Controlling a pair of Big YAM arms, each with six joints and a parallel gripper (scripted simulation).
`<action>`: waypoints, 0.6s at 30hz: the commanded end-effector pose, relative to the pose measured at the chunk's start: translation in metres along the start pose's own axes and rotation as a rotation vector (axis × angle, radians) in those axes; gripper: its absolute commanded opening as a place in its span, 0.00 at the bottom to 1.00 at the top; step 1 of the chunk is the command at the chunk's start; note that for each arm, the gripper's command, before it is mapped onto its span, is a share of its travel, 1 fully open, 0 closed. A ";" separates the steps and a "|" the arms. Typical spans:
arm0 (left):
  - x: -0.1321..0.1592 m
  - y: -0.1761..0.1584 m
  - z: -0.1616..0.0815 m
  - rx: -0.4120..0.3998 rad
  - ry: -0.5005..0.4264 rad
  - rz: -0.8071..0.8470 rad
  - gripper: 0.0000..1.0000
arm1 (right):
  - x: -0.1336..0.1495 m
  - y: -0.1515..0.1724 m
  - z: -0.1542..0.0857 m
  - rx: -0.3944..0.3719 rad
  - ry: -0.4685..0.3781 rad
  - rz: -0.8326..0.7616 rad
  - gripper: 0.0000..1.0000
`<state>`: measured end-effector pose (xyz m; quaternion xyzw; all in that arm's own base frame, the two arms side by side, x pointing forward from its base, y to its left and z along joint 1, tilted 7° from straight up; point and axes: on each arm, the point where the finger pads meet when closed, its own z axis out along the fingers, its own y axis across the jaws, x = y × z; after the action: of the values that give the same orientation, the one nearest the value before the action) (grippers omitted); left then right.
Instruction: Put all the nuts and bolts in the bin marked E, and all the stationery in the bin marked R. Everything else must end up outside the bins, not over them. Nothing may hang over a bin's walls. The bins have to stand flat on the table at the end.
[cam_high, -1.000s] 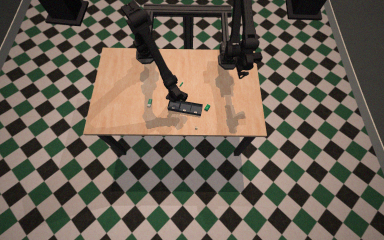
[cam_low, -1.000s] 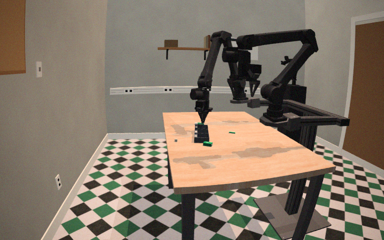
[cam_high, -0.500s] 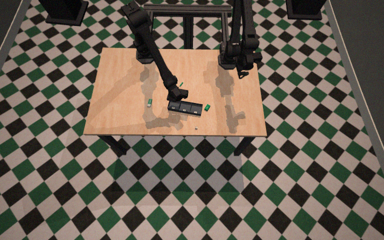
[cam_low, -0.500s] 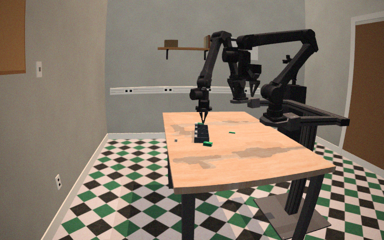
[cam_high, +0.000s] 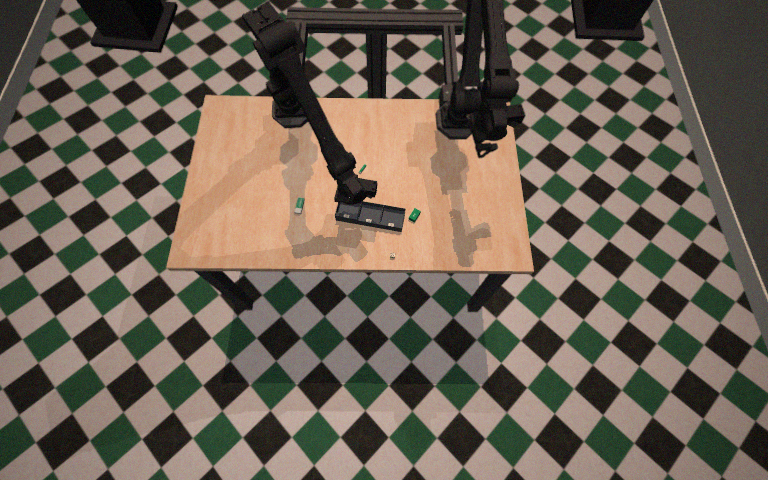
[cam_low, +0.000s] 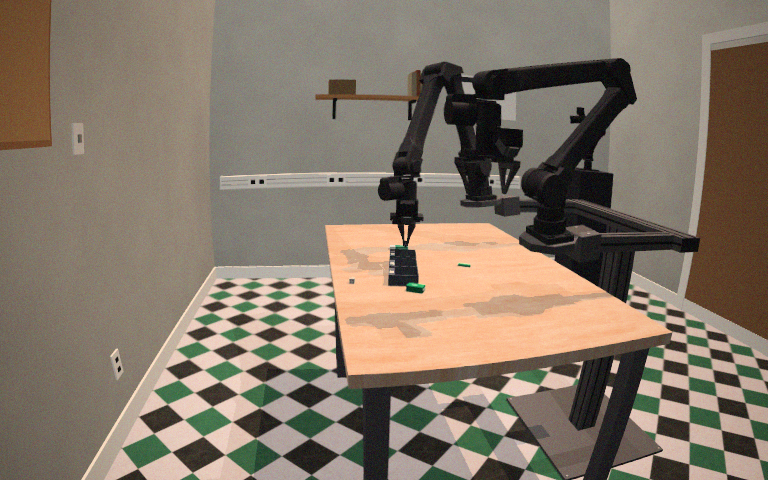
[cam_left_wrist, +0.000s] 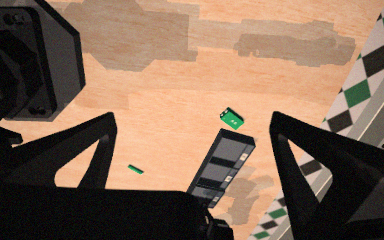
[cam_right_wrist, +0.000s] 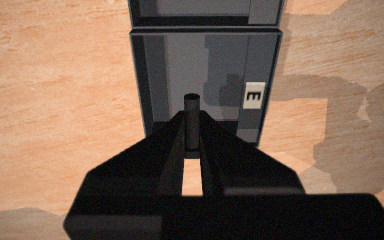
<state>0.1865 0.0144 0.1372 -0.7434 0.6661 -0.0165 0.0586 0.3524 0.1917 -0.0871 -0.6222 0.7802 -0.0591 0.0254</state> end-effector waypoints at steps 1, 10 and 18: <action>-0.001 0.002 -0.002 0.003 0.002 -0.016 1.00 | -0.001 -0.007 0.003 -0.009 0.005 0.001 0.10; -0.001 0.002 -0.002 0.003 0.002 -0.016 1.00 | -0.005 -0.012 0.021 0.009 -0.012 0.004 0.10; -0.001 0.002 -0.002 0.003 0.002 -0.016 1.00 | -0.007 -0.014 0.032 0.013 -0.016 0.006 0.10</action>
<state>0.1865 0.0144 0.1372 -0.7434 0.6661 -0.0165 0.0586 0.3522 0.1879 -0.1153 -0.6227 0.7800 -0.0585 0.0189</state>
